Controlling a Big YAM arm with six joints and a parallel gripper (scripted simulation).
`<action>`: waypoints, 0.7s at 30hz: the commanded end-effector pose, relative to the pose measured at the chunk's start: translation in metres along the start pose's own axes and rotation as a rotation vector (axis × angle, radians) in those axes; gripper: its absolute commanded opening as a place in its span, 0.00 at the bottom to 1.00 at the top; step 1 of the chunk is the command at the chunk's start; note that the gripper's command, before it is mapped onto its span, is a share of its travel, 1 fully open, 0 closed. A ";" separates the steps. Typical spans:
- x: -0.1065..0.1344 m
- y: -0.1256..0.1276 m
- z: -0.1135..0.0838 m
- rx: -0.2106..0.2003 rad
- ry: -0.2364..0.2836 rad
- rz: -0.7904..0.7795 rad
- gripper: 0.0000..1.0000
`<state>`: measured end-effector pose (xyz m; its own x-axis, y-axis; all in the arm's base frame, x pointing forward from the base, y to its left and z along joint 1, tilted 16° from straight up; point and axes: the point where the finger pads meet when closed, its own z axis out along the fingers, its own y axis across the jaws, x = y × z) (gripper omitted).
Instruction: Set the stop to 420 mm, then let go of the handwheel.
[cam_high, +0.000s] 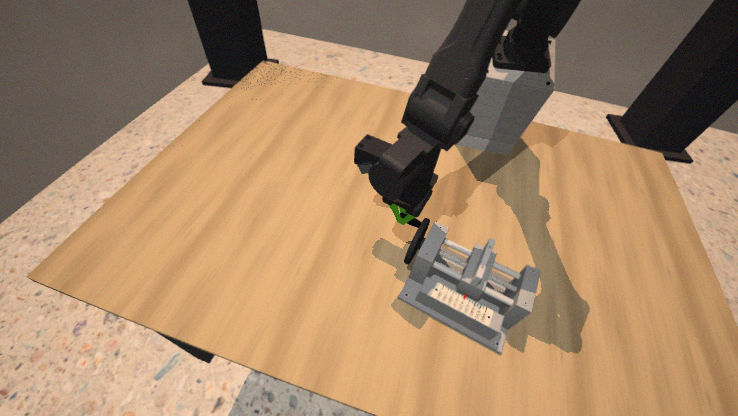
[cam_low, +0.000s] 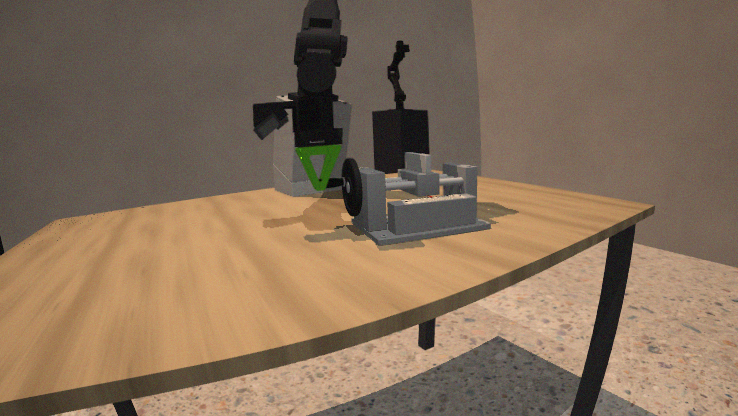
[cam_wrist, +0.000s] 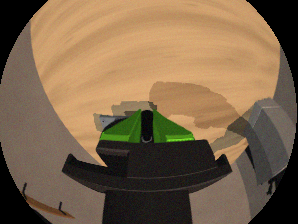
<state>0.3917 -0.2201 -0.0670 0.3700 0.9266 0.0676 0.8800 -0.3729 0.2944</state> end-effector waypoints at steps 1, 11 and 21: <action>0.005 -0.014 0.010 0.035 0.004 -0.014 0.06; 0.003 0.008 0.020 0.002 -0.003 -0.003 0.06; 0.006 -0.011 0.033 0.052 0.004 -0.004 0.06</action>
<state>0.4033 -0.2230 -0.0887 0.3682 0.9271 0.0695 0.8819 -0.3720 0.2895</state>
